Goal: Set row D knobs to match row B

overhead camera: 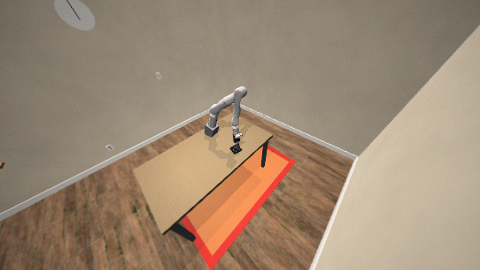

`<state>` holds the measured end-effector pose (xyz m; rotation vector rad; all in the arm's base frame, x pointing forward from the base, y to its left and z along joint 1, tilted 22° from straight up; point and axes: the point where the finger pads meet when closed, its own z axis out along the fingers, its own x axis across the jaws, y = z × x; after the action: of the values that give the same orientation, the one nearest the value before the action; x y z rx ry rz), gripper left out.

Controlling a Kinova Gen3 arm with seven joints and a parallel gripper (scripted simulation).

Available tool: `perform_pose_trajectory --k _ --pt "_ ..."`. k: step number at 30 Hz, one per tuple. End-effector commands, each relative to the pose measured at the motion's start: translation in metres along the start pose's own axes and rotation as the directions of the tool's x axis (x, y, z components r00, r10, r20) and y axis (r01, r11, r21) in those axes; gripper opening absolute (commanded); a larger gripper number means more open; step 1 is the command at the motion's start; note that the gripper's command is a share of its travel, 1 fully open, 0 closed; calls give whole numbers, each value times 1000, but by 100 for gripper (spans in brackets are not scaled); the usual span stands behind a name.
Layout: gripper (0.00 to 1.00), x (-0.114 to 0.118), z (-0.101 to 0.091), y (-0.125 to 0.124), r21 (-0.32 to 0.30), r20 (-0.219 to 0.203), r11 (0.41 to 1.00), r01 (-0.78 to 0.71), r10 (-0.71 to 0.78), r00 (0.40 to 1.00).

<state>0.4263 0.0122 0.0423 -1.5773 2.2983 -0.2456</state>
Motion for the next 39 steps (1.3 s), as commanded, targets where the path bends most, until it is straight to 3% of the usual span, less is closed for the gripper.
perform_pose_trajectory --k 1,35,36,39 --pt "30 0 0 2 -2 1 1000 30 -30 1000" --pt "30 0 0 2 -2 1 998 65 -65 998" --pt "46 0 0 2 -2 1 998 65 -65 998" --pt "46 0 0 2 -2 1 998 65 -65 998"
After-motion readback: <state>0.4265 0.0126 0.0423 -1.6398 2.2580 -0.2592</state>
